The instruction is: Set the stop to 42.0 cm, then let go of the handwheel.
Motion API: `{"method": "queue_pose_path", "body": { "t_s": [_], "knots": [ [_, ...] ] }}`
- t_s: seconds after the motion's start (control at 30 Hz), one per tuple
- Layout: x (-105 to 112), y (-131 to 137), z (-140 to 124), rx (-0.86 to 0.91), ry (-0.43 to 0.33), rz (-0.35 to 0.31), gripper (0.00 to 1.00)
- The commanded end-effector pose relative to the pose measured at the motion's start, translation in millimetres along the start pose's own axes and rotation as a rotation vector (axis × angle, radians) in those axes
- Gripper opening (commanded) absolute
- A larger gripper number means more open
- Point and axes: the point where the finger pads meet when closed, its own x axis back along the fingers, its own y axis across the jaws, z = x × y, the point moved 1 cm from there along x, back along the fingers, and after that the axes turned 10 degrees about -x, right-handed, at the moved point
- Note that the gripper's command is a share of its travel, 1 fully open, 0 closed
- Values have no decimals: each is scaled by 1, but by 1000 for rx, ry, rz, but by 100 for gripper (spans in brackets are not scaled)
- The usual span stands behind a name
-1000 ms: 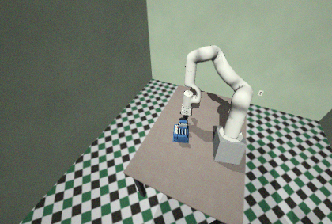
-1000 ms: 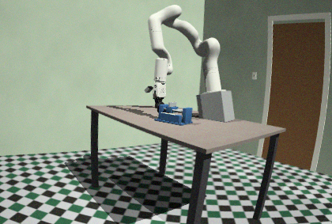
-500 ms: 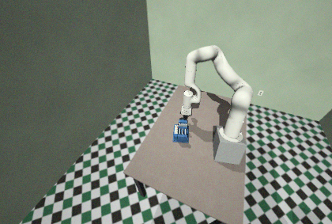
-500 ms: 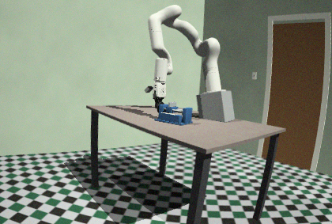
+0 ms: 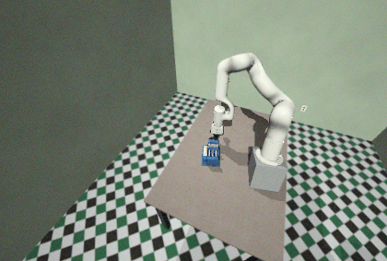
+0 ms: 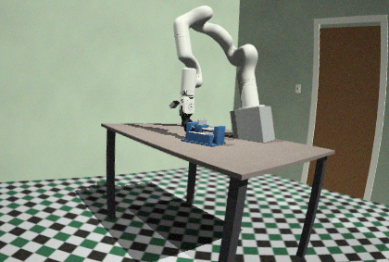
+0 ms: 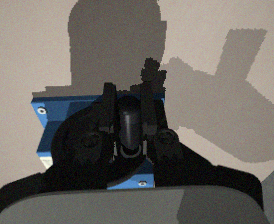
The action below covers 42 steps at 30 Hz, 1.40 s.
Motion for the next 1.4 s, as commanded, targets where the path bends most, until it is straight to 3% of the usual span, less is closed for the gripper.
{"method": "queue_pose_path", "body": {
  "t_s": [0.0,1.37],
  "knots": [
    [1,-1,0,0,0,1,6],
    [9,-8,-1,0,0,1,6]
  ]
}}
